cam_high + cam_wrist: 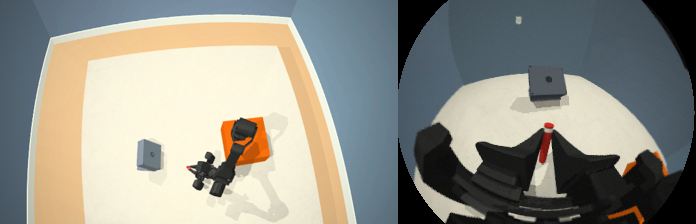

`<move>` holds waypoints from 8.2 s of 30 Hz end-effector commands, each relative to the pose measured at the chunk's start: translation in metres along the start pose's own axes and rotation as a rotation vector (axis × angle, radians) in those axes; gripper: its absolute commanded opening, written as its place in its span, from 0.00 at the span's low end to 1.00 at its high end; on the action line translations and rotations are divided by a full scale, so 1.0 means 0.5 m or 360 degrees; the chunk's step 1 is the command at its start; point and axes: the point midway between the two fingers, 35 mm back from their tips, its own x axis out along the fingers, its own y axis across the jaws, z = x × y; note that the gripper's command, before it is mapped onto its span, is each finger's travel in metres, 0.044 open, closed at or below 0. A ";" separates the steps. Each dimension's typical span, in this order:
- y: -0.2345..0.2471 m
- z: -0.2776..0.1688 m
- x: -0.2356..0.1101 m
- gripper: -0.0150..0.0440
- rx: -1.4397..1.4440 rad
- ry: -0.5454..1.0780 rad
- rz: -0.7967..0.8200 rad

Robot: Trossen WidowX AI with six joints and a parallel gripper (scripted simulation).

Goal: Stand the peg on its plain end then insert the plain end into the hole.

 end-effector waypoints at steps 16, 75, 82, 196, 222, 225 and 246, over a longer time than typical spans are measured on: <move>0.001 -0.014 -0.021 0.34 0.0002 -0.0263 0.0000; 0.001 -0.037 -0.041 0.34 -0.0008 -0.0365 0.0005; 0.002 -0.040 -0.044 0.34 -0.0014 -0.0370 0.0007; 0.006 -0.062 -0.073 0.34 -0.0096 -0.0475 0.0023; 0.007 -0.057 -0.073 0.47 -0.0098 -0.0477 0.0025; 0.007 -0.057 -0.073 0.52 -0.0098 -0.0477 0.0025; 0.027 0.028 -0.124 1.00 -0.0114 -0.0477 0.0024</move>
